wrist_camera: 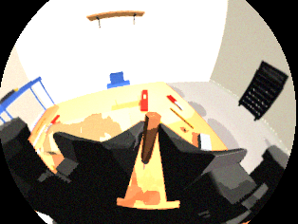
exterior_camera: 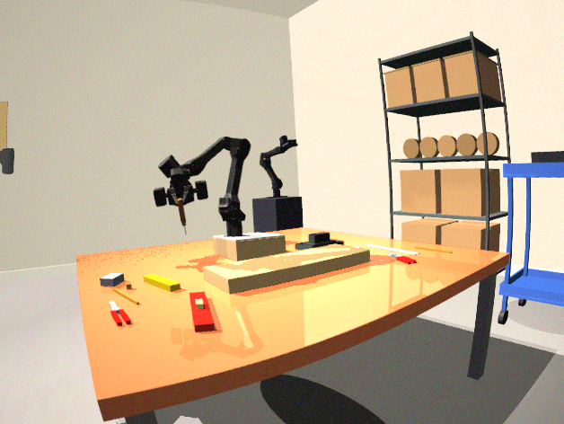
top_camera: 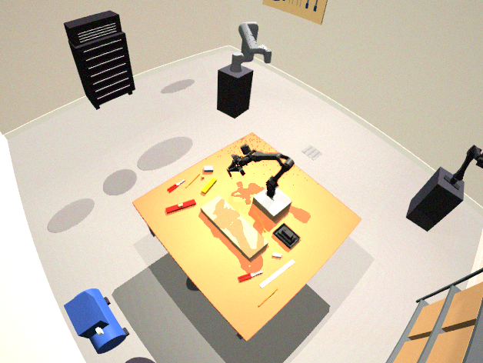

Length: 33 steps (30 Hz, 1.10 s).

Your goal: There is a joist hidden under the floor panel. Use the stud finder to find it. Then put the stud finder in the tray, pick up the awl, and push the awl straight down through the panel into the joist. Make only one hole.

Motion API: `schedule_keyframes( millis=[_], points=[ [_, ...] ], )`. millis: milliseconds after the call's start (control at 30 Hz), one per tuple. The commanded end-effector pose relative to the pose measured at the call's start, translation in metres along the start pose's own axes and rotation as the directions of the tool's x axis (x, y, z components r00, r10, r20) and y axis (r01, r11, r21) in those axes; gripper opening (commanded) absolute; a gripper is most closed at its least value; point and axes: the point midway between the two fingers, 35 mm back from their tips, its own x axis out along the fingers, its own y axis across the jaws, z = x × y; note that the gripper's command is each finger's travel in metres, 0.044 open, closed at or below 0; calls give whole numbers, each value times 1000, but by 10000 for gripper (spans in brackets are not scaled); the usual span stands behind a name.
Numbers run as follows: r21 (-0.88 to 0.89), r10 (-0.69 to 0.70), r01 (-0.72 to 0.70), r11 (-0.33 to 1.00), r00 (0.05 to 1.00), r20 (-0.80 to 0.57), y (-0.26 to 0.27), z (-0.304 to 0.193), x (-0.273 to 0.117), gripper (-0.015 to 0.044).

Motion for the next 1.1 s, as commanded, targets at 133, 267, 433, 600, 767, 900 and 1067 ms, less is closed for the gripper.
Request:
schedule_keyframes(
  millis=[133, 267, 433, 600, 767, 900, 1067],
  points=[
    [65, 26, -20, 998, 996, -91, 15, 0, 25, 0],
    [115, 43, -27, 993, 988, -145, 26, -3, 39, 0],
    [174, 56, -17, 985, 974, -217, 40, -8, 55, 0],
    [225, 58, 9, 974, 955, -291, 55, -14, 69, 0],
    [236, 73, 13, 972, 933, -352, 73, -20, 82, 0],
    [226, 91, 1, 974, 914, -395, 90, -26, 91, 0],
    [220, 95, 6, 975, 890, -447, 109, -32, 101, 0]
  ],
)
